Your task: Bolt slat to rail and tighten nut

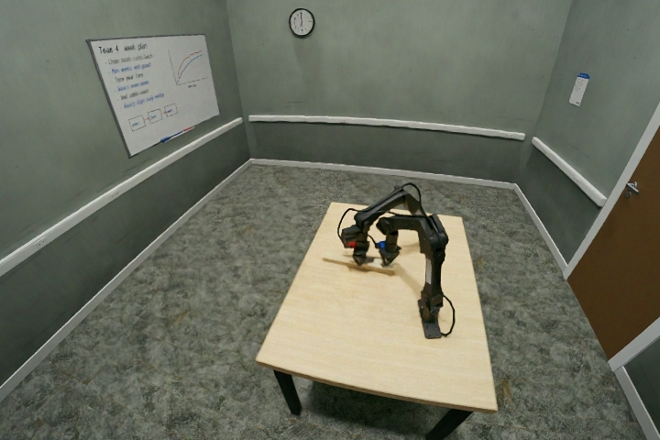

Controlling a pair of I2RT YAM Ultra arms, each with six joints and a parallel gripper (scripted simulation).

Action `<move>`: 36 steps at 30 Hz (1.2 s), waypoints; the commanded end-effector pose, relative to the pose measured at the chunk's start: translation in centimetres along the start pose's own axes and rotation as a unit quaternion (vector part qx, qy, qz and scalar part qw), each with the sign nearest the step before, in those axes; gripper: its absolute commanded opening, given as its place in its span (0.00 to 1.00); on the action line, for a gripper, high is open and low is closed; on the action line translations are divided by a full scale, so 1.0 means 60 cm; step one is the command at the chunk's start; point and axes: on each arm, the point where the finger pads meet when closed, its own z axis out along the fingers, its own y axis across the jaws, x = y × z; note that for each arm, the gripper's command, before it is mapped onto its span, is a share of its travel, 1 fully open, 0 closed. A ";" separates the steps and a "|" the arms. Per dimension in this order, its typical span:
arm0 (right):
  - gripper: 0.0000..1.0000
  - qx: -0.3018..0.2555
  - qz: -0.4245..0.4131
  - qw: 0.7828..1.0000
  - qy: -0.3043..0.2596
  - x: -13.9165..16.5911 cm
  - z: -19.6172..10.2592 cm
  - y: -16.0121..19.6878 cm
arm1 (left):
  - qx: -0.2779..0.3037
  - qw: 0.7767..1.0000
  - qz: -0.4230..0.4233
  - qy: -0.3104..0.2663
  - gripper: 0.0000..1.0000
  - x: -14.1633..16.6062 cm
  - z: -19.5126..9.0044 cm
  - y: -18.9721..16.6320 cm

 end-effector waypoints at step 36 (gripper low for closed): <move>0.72 -0.005 0.000 1.000 -0.006 -0.003 -0.008 0.002 | 0.003 0.647 -0.763 0.001 0.34 -0.009 -0.019 -0.007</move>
